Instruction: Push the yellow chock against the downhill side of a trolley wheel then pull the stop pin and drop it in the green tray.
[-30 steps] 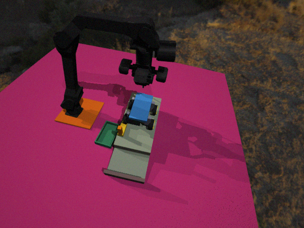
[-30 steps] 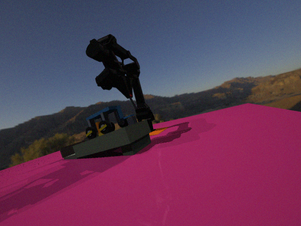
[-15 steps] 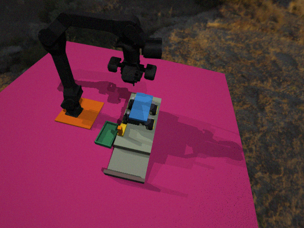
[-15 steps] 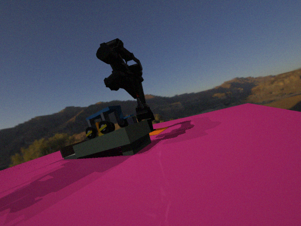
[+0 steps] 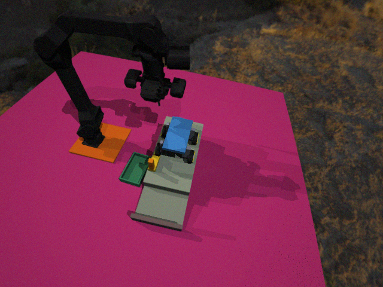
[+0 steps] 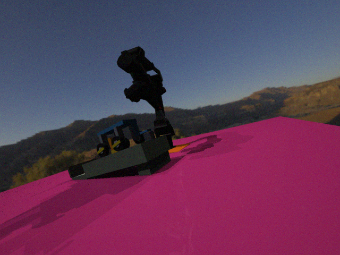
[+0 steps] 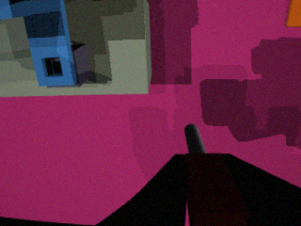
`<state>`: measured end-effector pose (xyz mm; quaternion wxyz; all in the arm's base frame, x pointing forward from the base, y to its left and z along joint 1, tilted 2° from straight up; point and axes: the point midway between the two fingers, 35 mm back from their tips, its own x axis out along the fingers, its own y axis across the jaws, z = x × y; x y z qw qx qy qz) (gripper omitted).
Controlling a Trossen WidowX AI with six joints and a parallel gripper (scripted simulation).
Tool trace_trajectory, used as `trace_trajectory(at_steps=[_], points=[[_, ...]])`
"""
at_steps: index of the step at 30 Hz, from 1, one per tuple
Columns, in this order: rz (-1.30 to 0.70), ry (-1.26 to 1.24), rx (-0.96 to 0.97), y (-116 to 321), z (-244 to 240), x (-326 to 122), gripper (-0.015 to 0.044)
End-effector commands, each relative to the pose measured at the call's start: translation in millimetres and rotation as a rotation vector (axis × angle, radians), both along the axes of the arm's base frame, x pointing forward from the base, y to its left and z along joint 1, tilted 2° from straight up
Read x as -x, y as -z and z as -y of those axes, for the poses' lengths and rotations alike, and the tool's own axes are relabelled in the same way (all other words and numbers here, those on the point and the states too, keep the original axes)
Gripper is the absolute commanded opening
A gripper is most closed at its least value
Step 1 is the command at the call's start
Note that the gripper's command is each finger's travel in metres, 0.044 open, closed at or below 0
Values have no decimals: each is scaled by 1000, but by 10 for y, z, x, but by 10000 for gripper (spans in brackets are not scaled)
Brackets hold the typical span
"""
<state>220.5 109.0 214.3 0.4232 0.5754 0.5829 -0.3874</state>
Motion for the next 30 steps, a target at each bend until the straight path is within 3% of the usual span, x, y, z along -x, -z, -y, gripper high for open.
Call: trace_trajectory(at_steps=[1,30], points=[[0,1,3,16,70,2,0],[0,1,15,282,1141,-74,0]])
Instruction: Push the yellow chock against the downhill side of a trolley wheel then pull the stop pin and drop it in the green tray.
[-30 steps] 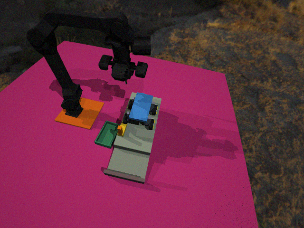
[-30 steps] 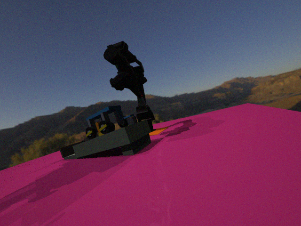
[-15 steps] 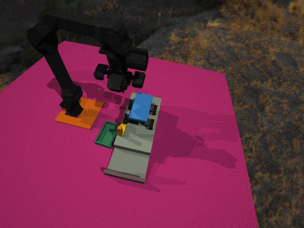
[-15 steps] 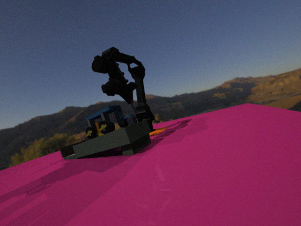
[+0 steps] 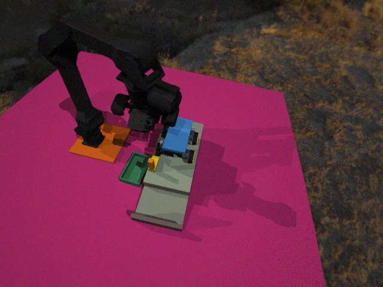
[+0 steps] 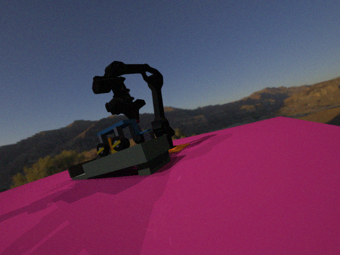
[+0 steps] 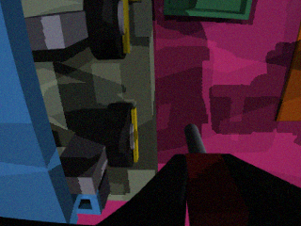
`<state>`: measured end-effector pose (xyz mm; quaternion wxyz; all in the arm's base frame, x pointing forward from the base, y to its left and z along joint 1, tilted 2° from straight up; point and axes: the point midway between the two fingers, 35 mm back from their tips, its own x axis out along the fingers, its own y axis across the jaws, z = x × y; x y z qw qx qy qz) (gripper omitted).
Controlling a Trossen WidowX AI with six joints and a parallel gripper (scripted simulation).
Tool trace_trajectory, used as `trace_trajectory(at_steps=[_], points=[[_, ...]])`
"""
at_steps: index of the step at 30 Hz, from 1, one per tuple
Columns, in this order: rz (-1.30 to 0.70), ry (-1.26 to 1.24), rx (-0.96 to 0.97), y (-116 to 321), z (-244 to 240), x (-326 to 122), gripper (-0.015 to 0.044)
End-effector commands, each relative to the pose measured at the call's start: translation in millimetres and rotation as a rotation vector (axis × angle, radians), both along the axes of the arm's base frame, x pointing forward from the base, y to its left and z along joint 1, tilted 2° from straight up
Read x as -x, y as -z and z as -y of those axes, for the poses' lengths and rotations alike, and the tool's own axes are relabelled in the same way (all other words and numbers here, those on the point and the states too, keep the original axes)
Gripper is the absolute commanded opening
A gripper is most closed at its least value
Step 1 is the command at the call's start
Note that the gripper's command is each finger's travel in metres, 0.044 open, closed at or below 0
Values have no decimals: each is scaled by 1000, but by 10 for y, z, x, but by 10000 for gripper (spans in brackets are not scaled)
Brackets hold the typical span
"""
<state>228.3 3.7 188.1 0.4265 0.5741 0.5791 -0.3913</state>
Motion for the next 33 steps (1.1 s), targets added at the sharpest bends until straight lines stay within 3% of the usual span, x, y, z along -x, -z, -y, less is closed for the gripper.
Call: trace_trajectory(at_steps=[1,20,26,33], points=[[-2,-3,3,28,125,3,0],[-3,-3,10,202,897,3,0],[-8,16,14,207,922,5,0],[-54,212,44,205,908,13,0]])
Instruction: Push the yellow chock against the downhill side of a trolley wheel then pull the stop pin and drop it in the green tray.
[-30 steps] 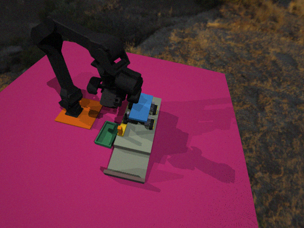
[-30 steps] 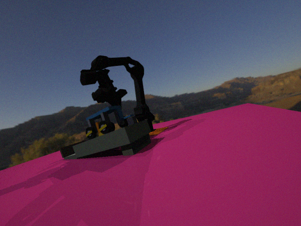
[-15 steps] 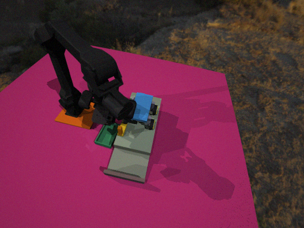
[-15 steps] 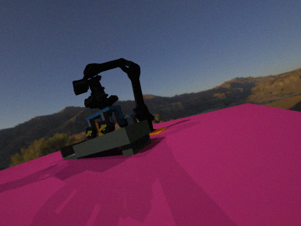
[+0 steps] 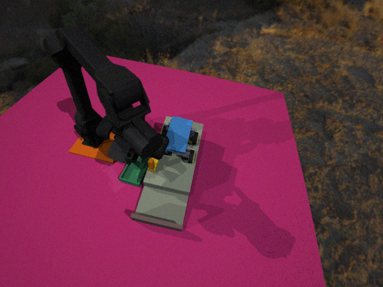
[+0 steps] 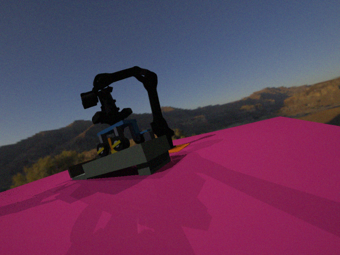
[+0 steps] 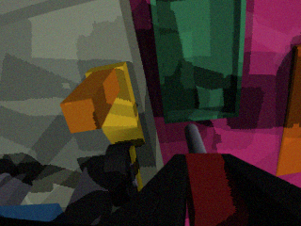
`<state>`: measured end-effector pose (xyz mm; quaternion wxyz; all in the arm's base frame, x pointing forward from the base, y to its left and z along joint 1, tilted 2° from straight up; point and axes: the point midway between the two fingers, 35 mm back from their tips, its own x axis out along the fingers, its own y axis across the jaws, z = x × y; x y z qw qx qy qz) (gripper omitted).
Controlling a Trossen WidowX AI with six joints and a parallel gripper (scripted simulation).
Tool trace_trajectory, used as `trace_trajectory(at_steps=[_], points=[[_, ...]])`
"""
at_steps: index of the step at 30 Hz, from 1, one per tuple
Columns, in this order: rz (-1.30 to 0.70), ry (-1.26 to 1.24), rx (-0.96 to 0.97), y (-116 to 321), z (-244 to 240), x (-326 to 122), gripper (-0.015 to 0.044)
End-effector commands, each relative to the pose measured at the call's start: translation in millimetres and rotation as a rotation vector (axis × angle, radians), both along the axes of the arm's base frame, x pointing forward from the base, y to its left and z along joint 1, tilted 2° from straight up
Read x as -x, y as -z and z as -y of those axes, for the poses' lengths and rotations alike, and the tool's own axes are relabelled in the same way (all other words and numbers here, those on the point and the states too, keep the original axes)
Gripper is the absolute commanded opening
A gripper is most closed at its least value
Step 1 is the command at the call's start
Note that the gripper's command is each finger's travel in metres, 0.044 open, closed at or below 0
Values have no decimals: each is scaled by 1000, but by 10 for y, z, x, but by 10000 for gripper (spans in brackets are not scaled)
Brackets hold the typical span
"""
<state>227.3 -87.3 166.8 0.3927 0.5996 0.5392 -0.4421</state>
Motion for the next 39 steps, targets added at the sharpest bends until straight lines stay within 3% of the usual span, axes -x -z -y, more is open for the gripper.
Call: trace_trajectory(at_steps=[1,39], points=[[-17,97,20,-9,-4,3,0],[-216,1232,153,-20,-76,5,0]])
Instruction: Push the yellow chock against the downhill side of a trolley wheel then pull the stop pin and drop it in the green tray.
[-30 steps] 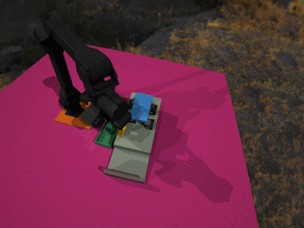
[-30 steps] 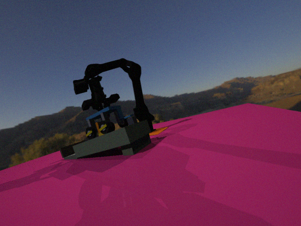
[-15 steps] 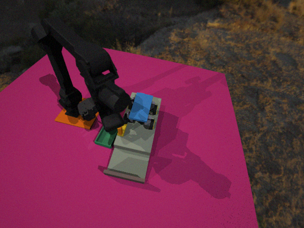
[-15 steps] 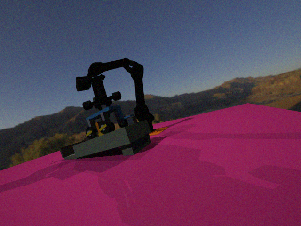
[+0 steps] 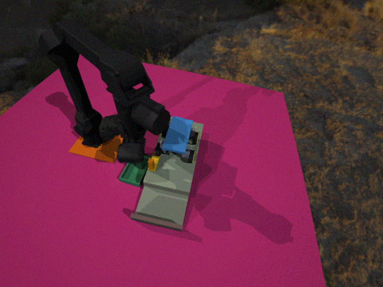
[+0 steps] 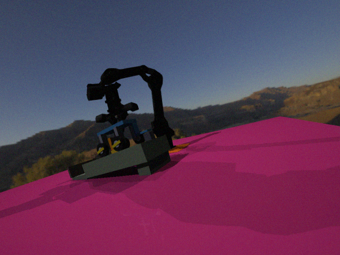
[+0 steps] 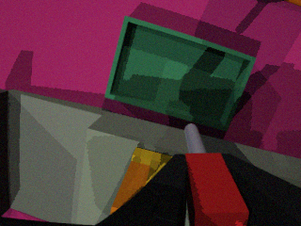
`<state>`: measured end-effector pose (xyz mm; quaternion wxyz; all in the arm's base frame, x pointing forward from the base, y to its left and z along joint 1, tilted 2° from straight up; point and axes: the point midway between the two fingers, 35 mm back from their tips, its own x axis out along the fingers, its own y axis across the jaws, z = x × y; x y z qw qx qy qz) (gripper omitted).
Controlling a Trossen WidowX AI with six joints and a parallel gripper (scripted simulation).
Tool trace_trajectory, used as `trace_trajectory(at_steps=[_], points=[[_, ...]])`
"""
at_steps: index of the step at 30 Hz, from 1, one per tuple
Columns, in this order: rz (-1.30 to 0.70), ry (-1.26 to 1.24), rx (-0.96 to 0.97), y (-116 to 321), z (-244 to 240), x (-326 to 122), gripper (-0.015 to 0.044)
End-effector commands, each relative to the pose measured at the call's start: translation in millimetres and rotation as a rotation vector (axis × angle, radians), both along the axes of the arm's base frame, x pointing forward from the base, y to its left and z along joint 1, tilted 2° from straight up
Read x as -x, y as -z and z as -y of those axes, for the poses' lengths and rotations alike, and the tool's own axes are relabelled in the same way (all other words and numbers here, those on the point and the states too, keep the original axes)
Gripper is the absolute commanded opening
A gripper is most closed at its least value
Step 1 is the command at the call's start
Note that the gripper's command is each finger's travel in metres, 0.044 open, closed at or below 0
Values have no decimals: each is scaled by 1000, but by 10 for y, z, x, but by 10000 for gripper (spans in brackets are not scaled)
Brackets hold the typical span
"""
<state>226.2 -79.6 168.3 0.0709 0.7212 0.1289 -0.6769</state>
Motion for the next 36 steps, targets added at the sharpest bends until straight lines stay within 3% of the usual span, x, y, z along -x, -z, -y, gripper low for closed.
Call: trace_trajectory(at_steps=[1,7,27,36], points=[[-11,102,19,-5,-1,-7,0],[-27,262,42,-9,-11,-12,0],[-38,315,52,202,-11,171,0],[-22,320,192,416,39,169,0]])
